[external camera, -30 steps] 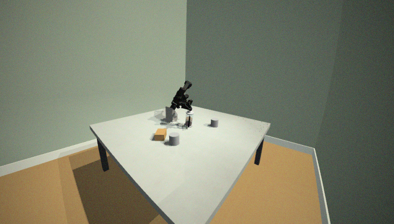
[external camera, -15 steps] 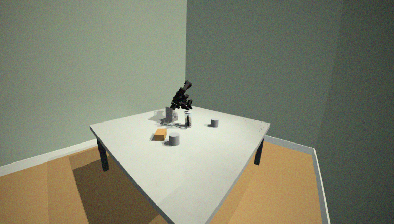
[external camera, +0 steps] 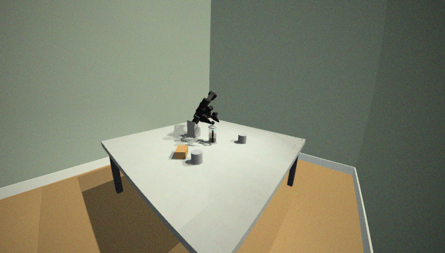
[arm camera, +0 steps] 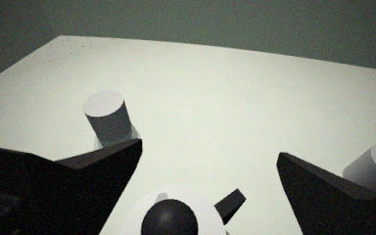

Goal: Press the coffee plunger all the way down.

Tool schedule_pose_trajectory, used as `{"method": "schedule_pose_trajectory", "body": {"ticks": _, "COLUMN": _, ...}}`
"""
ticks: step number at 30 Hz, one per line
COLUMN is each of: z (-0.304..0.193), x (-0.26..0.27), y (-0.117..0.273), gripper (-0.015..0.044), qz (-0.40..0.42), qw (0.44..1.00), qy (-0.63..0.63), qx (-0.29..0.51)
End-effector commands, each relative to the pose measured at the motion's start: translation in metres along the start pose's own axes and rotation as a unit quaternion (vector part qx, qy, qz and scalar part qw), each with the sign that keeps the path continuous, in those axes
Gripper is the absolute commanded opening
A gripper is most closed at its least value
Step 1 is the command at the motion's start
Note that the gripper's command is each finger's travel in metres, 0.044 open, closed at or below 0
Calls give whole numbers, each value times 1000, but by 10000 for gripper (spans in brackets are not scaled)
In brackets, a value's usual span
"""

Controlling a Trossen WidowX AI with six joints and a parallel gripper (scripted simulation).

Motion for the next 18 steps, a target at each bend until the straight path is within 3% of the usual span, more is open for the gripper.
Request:
{"method": "schedule_pose_trajectory", "body": {"ticks": 1, "z": 16, "x": -3, "y": 4, "gripper": 440, "qz": -20, "qw": 1000, "qy": 2, "qx": -24}}
{"method": "schedule_pose_trajectory", "body": {"ticks": 8, "z": 26, "x": -8, "y": 16, "gripper": 440, "qz": -38, "qw": 999, "qy": -2, "qx": -7}}
{"method": "schedule_pose_trajectory", "body": {"ticks": 18, "z": 42, "x": 23, "y": 66, "gripper": 440, "qz": -2, "qw": 1000, "qy": -13, "qx": 15}}
Point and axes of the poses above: the point midway between the two fingers, 35 mm back from their tips, its own y axis back along the fingers, its own x axis across the jaws, z = x × y, the point moved 4 cm from there along y, back along the fingers, and after that the axes turned 12 degrees about -y, right-handed, at the moved point
